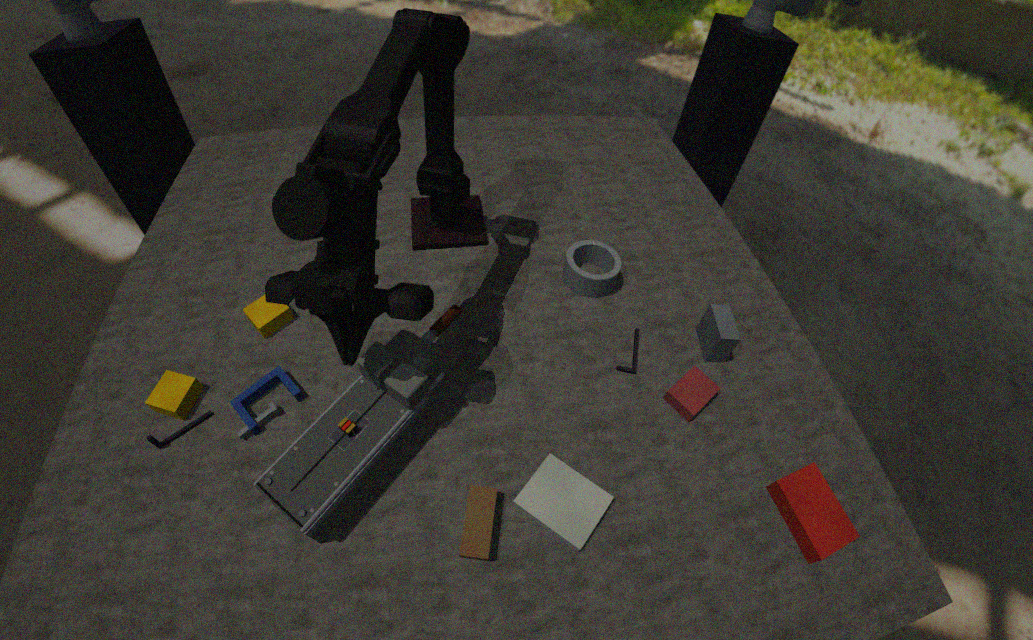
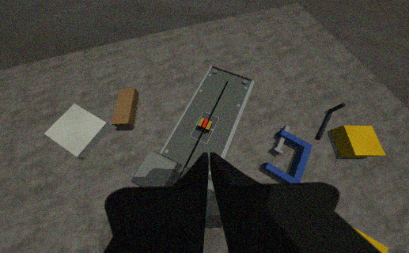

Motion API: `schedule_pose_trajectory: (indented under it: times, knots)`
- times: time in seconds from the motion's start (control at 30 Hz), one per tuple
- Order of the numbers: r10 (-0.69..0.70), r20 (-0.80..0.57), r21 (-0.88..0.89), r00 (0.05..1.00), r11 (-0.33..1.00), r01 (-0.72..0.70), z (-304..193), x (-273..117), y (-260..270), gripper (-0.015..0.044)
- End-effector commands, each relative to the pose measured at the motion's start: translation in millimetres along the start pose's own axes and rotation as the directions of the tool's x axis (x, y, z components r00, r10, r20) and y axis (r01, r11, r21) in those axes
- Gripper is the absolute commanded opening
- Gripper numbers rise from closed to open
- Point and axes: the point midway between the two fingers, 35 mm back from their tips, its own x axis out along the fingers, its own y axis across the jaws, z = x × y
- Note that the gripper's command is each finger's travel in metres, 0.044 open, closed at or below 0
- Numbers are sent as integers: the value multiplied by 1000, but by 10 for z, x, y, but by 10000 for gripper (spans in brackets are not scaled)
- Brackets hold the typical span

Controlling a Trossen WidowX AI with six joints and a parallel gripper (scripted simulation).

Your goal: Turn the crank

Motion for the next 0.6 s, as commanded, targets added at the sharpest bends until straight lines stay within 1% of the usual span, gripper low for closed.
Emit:
schedule_pose_trajectory:
  times: [0.0, 0.43, 0.57]
  knots:
    - [-1, 0, 0, 1000, 1000, 1, 0, 0, -2, 0]
    - [0, 0, 0, 1000, 1000, 0, 0, 0, 0, 0]
    - [0, 0, 0, 1000, 1000, 0, 0, 0, 0, 105]
